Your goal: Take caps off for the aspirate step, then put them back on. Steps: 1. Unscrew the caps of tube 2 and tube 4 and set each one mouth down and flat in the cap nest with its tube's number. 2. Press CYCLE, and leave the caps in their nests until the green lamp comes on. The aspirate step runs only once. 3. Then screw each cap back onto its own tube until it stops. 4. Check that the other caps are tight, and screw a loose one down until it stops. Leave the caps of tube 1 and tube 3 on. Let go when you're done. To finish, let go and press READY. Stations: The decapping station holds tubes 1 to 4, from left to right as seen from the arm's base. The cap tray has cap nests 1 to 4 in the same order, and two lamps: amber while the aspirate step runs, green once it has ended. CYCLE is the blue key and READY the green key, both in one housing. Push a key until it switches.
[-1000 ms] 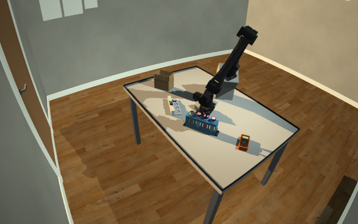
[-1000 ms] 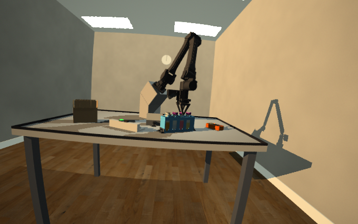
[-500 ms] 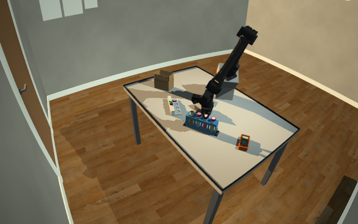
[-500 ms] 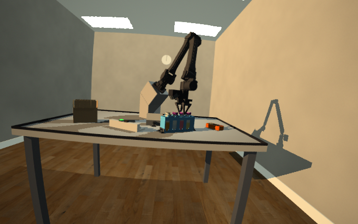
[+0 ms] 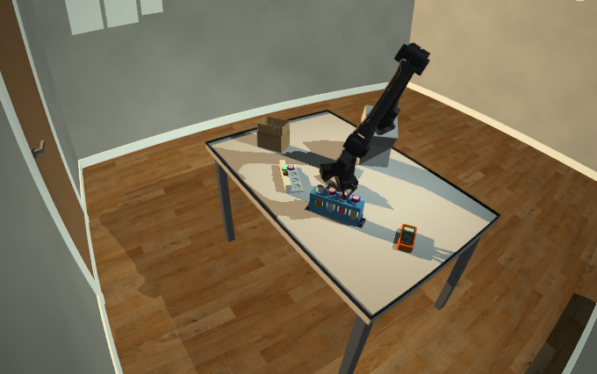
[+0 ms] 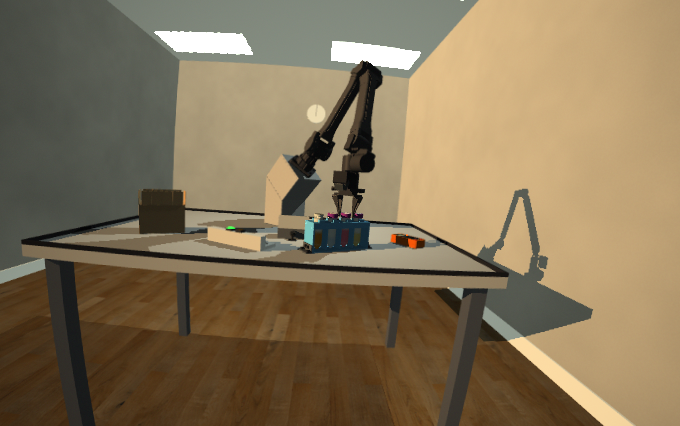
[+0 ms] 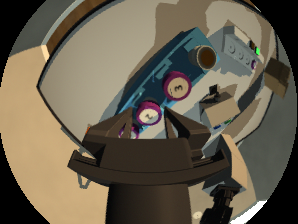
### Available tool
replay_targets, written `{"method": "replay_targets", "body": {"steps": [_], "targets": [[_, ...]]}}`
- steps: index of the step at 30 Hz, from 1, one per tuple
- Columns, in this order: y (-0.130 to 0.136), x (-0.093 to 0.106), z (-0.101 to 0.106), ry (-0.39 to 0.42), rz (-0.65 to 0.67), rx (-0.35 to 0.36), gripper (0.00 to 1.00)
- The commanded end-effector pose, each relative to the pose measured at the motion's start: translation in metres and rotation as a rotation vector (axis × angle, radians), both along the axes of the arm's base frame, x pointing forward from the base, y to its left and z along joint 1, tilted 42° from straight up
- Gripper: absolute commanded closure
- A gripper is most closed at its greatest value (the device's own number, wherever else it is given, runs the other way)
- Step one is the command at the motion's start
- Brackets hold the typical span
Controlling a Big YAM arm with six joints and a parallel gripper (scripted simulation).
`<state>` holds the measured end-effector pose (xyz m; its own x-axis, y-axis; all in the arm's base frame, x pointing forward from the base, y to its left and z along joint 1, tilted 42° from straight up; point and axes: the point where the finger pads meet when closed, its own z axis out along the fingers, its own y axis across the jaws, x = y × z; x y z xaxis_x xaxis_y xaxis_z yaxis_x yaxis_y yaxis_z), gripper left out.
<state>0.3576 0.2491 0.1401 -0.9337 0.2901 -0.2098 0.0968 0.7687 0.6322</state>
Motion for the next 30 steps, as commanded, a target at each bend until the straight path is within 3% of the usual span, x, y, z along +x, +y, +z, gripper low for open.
{"method": "replay_targets", "body": {"steps": [1,6,9,11,23,26,30], "targets": [[0.0032,0.0047,0.01,-0.151,0.179,-0.066,0.51],[0.0048,0.0106,0.0167,-0.301,0.353,-0.146,0.51],[0.0047,0.0106,0.0167,-0.313,0.367,-0.151,0.51],[0.0048,0.0106,0.0167,-0.405,0.484,-0.209,0.51],[0.004,0.0085,0.0154,-0.688,0.847,-0.385,0.51],[0.0037,0.008,0.015,-0.698,0.858,-0.389,0.51],[0.0029,0.0057,0.0133,-0.836,1.037,-0.476,0.51]]}}
